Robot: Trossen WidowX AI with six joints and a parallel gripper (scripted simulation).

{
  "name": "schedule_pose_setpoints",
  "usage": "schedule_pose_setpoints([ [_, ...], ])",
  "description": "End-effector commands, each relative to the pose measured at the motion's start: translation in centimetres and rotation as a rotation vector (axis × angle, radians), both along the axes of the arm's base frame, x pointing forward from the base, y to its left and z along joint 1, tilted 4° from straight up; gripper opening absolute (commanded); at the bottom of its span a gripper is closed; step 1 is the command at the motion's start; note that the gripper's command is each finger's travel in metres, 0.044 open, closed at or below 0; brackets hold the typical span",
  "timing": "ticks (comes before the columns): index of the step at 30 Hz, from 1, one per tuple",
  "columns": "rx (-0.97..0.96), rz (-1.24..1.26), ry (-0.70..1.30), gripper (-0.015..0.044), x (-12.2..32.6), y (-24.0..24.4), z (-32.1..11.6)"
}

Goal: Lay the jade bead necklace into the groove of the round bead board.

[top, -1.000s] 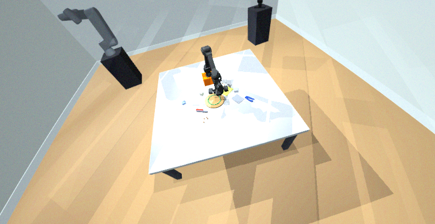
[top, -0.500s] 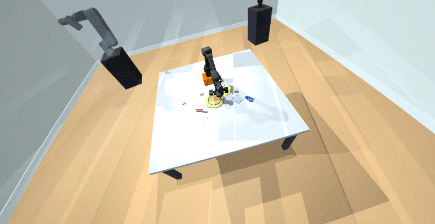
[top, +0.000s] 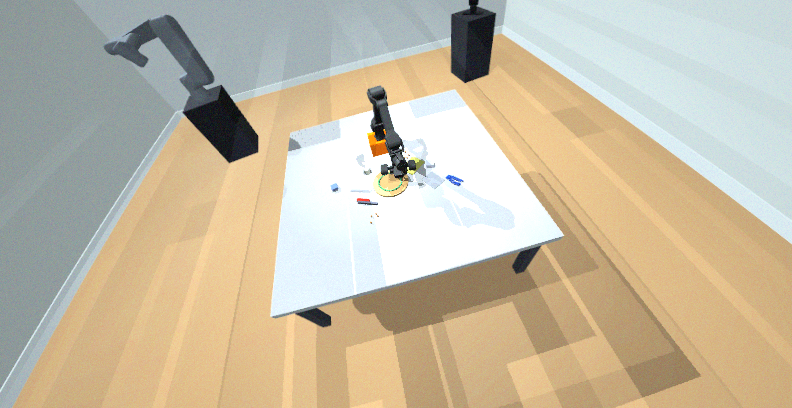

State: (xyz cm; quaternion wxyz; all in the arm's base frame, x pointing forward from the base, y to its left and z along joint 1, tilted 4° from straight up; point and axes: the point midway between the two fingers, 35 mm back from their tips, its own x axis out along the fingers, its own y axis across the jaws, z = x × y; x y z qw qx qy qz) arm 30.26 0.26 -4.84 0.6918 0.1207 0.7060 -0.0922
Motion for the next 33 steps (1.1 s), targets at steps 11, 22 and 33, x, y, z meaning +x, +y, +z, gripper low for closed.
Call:
schedule_pose_setpoints([
  [11,0.000,0.000,0.001,0.0000,-0.03,0.00,-0.04],
  [22,0.000,0.000,0.001,0.0000,-0.03,0.00,-0.04],
  [33,0.004,-0.005,0.009,0.0000,-0.22,0.03,0.59],
])
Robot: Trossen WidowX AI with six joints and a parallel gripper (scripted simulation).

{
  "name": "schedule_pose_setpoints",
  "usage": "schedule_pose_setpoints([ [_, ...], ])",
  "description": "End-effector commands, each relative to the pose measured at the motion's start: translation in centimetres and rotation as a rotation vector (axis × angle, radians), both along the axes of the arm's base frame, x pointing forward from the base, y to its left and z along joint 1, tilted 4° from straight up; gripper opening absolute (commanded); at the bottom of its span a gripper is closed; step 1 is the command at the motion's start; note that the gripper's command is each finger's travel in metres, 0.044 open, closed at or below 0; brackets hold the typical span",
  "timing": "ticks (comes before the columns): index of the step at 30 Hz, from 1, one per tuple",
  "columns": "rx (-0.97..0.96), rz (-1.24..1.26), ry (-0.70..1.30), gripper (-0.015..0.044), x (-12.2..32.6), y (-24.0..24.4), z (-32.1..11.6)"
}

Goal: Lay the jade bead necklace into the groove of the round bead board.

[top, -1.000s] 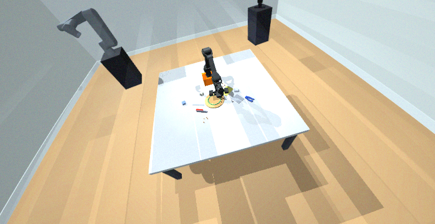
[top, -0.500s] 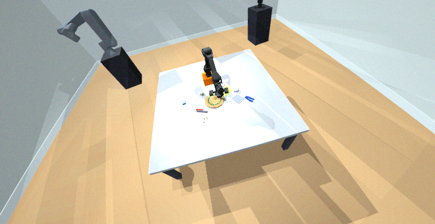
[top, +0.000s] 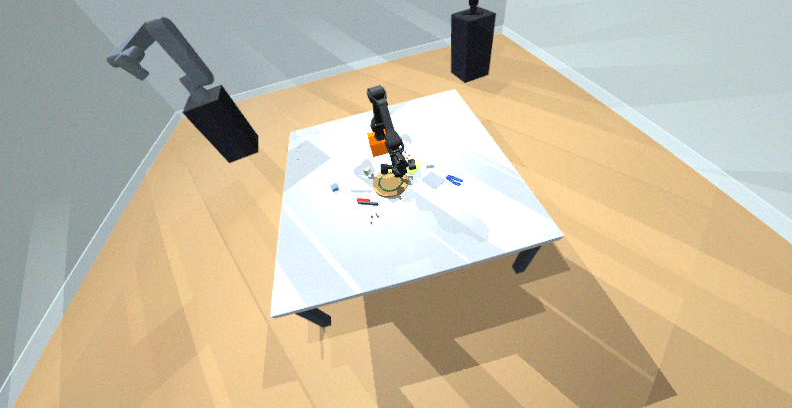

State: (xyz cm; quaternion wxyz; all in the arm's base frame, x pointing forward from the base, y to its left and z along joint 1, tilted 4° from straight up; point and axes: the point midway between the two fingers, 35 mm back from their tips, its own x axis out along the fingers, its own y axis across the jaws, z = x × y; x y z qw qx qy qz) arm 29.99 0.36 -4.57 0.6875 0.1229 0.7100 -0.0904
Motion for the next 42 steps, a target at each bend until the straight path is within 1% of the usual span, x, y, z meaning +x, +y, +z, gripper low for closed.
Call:
schedule_pose_setpoints([
  [1,-0.003,-0.004,-0.002,0.0000,0.05,-0.07,0.32],
  [21,-0.003,-0.004,-0.002,0.0000,0.14,0.48,-0.49],
  [37,-0.003,-0.004,-0.003,0.0420,0.18,0.45,0.30],
  [38,-0.001,-0.001,-0.005,0.0440,0.23,0.50,-0.02],
  [42,-0.003,-0.004,-0.002,0.0440,0.24,0.48,0.35],
])
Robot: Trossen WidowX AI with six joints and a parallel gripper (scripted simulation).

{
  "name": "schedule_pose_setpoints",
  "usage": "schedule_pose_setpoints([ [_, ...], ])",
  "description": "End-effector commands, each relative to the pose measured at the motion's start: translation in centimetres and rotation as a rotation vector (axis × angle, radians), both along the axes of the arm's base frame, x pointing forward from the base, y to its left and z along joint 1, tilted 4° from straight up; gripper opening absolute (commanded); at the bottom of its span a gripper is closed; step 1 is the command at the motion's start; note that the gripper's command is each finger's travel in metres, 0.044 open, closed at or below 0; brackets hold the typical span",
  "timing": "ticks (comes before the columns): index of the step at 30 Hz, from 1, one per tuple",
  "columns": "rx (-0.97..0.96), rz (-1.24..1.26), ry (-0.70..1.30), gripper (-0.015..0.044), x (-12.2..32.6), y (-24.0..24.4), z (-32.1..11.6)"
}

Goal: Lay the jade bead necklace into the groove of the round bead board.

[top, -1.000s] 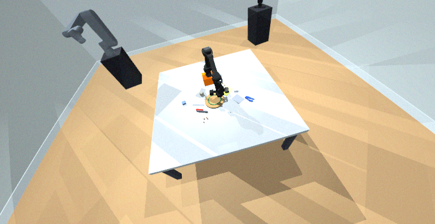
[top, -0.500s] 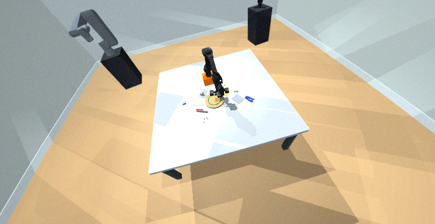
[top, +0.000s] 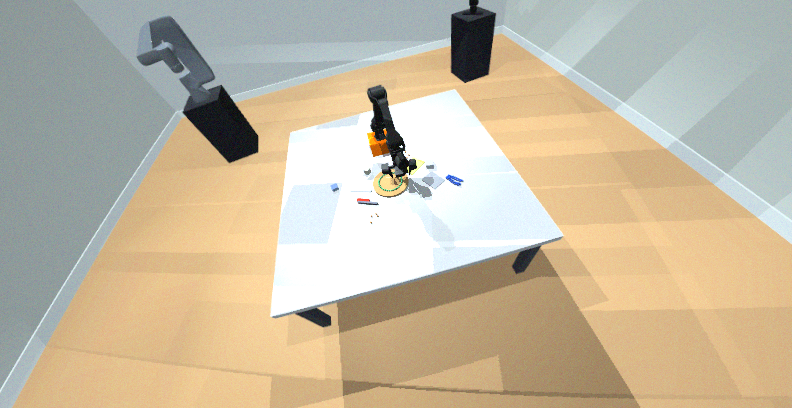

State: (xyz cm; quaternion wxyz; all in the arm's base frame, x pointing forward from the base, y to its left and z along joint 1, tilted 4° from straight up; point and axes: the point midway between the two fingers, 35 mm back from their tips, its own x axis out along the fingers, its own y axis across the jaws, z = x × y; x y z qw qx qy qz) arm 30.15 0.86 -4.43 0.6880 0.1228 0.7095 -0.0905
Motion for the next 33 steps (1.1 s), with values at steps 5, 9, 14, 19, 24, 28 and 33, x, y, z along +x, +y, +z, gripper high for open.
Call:
schedule_pose_setpoints([
  [5,-0.002,-0.004,-0.001,0.0440,0.1,0.0,0.2],
  [9,-0.002,-0.004,-0.001,0.0440,0.1,0.0,0.2],
  [14,-0.002,-0.004,-0.001,0.0440,0.1,0.0,0.2],
  [19,-0.002,-0.004,-0.001,0.0440,0.1,0.0,0.2],
  [24,-0.002,-0.004,-0.001,0.0440,0.1,0.0,0.2],
  [28,-0.002,-0.003,-0.001,0.0440,0.3,-0.1,2.5],
  [33,0.000,0.000,-0.002,0.0440,0.1,-0.4,8.2],
])
